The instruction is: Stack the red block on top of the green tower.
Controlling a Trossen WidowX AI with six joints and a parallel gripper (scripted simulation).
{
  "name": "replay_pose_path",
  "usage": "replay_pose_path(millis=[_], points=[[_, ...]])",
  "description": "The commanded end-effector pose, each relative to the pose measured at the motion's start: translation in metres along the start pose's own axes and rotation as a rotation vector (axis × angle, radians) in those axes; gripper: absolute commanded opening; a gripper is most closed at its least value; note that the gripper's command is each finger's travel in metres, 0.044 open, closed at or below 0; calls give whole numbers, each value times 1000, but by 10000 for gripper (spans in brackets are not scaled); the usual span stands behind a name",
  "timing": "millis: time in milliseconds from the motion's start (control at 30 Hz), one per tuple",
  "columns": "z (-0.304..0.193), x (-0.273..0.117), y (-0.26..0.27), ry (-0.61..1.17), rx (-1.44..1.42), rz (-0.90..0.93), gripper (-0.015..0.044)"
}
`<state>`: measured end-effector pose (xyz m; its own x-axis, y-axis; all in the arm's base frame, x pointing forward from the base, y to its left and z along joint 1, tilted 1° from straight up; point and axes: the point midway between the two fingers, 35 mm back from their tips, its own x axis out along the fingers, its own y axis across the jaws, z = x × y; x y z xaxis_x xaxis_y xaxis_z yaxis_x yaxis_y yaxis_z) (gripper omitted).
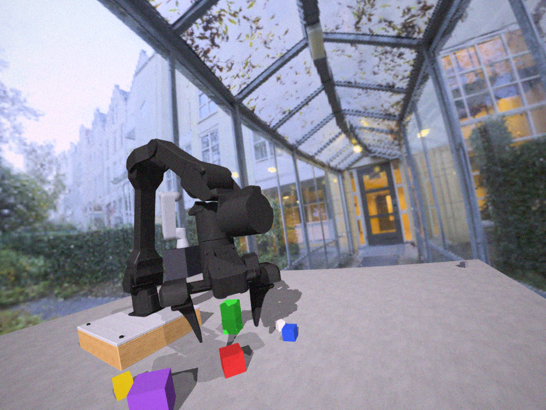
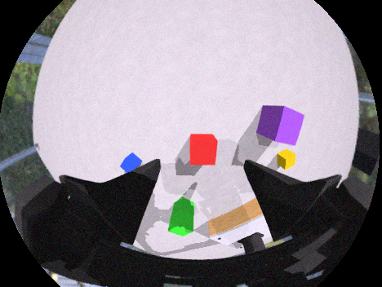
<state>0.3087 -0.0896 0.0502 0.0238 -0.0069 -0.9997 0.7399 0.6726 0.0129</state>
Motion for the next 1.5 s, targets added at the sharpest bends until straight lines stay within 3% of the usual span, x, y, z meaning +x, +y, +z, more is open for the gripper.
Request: replay_pose_path(millis=[0,933,1467], points=[[-3,13,-2,12,-6,-4,440],[-2,53,-3,12,-6,-4,440],[-2,53,-3,12,-6,-4,440]])
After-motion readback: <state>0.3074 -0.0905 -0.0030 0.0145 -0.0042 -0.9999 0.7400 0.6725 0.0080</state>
